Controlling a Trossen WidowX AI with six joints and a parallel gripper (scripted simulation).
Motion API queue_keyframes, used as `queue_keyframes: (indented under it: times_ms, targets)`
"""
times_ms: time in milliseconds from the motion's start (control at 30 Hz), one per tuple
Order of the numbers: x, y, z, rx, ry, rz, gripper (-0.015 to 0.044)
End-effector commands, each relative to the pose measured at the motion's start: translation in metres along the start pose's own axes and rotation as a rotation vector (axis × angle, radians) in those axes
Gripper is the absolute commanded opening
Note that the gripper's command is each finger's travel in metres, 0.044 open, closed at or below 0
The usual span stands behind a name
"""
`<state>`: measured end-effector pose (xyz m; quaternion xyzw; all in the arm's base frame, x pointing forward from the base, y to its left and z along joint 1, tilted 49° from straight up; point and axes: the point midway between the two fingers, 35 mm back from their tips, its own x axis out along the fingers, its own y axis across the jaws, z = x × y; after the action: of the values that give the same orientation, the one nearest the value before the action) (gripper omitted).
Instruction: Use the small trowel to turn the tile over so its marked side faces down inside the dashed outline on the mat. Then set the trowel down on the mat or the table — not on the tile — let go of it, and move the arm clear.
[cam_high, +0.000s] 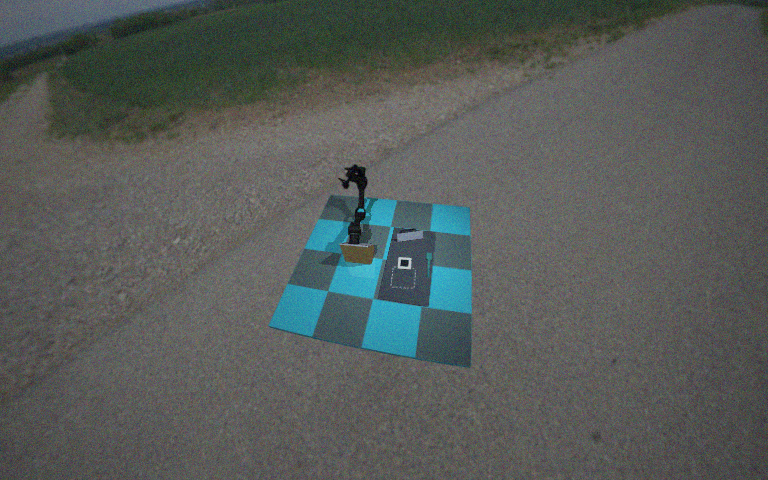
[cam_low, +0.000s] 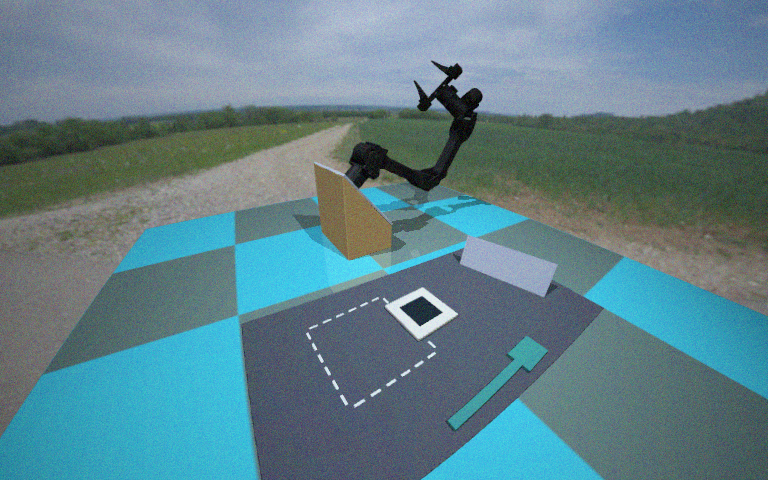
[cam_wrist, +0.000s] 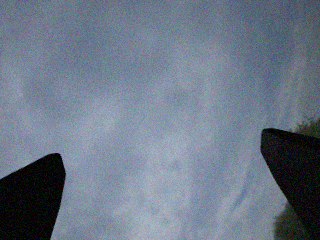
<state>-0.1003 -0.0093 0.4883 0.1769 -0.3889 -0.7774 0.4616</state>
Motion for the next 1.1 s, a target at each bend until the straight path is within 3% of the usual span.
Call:
queue_keyframes:
  times_ms: [0,367,700,1067]
  targets:
    - [0.001,0.001,-0.001,-0.002,0.005,0.002,0.0374]
    - [0.04,0.04,-0.064,-0.136,0.301,0.152,0.01]
    - [0.05,0.076,-0.133,-0.265,0.577,0.316,0.01]
    - [0.032,0.106,-0.207,-0.399,0.858,0.51,0.01]
